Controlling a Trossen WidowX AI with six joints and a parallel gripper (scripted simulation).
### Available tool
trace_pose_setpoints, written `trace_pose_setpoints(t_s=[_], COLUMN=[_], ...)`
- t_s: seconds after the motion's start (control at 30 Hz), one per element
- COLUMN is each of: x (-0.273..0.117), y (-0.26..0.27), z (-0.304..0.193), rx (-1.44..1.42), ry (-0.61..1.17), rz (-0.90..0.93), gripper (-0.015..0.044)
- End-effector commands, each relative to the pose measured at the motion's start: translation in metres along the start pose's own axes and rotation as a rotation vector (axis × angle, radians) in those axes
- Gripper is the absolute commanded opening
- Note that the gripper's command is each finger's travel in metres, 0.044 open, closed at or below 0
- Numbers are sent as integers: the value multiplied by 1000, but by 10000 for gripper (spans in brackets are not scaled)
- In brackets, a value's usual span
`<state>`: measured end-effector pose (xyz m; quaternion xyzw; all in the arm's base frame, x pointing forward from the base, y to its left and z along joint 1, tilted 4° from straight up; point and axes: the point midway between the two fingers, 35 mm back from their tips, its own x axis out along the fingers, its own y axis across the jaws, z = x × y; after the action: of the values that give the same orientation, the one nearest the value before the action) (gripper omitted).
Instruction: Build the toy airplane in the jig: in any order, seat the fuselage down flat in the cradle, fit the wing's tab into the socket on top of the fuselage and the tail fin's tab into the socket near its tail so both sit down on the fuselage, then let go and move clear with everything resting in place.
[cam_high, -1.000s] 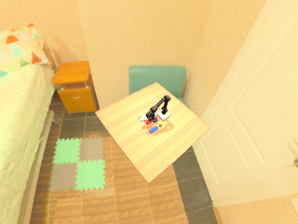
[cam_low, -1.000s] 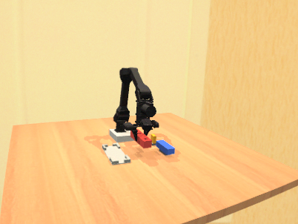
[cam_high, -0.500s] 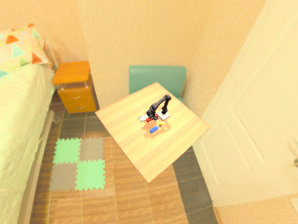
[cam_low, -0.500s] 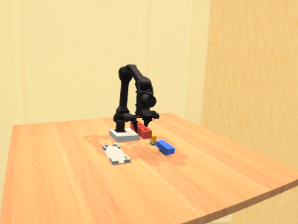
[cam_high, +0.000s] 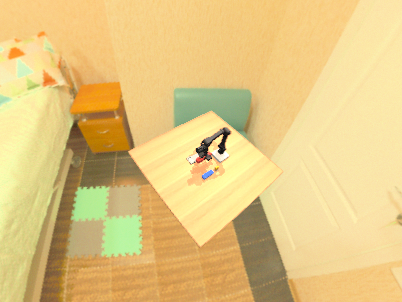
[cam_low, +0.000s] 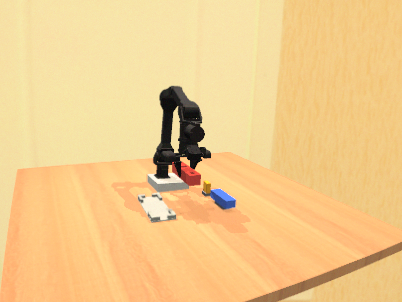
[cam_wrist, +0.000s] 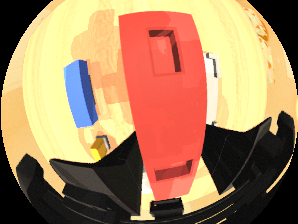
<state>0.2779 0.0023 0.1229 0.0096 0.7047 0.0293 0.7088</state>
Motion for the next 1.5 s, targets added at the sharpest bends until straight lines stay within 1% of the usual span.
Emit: trace_pose_setpoints(t_s=[0.0,0.57,1.17,1.4,1.47], x=[6,32,57,57,57], y=[-9,-58,-106,-106,-106], z=[1,4,-4,-4,-4], rx=[1,21,41,41,41], ry=[2,2,3,3,3], rz=[-1,-6,-10,-10,-10], gripper=[0,0,0,184,195])
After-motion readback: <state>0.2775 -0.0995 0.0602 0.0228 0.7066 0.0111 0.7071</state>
